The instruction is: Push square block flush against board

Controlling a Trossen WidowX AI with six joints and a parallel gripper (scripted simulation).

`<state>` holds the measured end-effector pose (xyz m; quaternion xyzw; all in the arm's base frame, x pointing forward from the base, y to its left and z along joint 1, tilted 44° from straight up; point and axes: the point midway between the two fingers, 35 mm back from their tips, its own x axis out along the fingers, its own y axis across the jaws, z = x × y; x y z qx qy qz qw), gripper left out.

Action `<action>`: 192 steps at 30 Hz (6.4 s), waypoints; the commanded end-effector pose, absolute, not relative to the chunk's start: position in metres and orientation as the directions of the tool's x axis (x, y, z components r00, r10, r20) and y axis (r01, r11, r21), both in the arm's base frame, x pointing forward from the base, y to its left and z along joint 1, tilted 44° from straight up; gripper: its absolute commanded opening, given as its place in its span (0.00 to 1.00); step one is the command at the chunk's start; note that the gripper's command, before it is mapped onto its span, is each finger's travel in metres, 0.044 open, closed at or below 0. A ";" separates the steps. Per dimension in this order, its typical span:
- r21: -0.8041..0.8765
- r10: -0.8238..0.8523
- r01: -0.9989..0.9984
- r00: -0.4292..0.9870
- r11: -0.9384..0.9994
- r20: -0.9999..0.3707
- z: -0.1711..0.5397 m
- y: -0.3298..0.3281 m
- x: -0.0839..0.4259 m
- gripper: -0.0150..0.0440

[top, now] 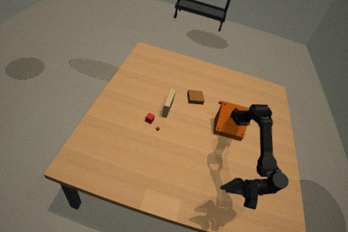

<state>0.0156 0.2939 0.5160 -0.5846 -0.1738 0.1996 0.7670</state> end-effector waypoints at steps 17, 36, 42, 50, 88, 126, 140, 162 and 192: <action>-0.964 0.512 -0.043 0.853 0.263 0.102 0.506 0.344 0.046 0.25; -0.983 0.548 -0.040 0.834 0.179 0.066 0.467 0.407 0.113 0.25; -0.987 0.559 -0.069 0.829 0.146 0.025 0.450 0.422 0.138 0.25; -0.992 0.548 -0.091 0.836 0.086 -0.029 0.426 0.430 0.176 0.25; -0.928 0.374 -0.353 0.849 -0.121 -0.372 0.303 0.396 0.327 0.25; -0.464 0.221 -0.868 0.495 0.176 -0.841 0.138 0.279 0.450 0.25; -0.148 0.249 -0.907 0.261 0.395 -0.933 0.089 0.222 0.464 0.25; 0.370 0.434 -0.622 -0.053 0.691 -0.899 0.039 0.134 0.464 0.25; 0.690 0.674 -0.124 -0.150 0.713 -0.723 -0.013 0.100 0.450 0.25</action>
